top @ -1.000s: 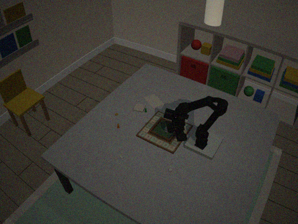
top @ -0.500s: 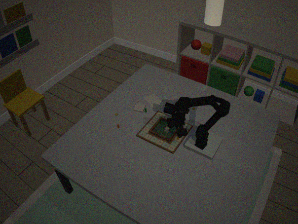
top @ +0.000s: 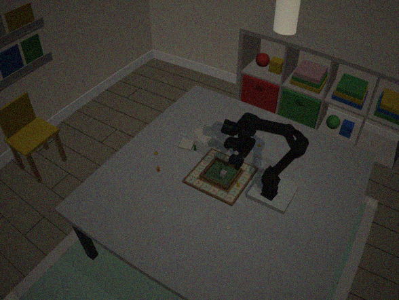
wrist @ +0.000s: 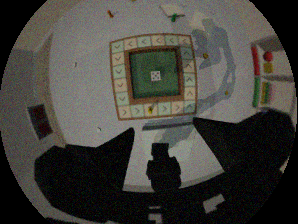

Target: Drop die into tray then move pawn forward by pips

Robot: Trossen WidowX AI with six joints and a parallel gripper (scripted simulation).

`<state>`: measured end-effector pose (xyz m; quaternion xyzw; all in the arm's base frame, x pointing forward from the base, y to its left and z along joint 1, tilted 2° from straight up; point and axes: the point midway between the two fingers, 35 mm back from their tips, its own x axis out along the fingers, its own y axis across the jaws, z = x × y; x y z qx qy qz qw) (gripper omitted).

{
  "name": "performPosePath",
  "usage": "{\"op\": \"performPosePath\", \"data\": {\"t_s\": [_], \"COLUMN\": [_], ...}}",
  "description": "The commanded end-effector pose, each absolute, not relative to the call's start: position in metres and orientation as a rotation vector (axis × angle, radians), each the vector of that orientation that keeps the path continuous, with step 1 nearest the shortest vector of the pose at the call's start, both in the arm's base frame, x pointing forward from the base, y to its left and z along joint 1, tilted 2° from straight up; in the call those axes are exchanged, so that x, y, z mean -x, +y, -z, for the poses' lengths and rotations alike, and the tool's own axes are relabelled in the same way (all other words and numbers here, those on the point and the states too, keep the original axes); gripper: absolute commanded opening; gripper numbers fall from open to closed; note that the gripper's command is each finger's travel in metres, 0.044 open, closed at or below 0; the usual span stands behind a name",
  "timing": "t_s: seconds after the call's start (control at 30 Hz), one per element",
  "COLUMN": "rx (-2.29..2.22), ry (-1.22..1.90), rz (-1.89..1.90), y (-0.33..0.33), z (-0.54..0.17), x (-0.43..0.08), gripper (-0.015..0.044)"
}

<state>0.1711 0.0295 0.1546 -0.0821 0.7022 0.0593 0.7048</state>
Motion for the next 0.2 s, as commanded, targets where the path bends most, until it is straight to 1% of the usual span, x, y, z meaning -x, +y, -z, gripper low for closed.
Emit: {"op": "performPosePath", "data": {"t_s": [0.0, 0.17], "rx": [0.192, 0.192], "ry": [1.562, 1.562], "rz": [-0.142, -0.142], "y": [0.0298, 0.0298], "z": [-0.1532, -0.1532], "x": [-0.171, -0.171], "gripper": [0.044, 0.044]}}
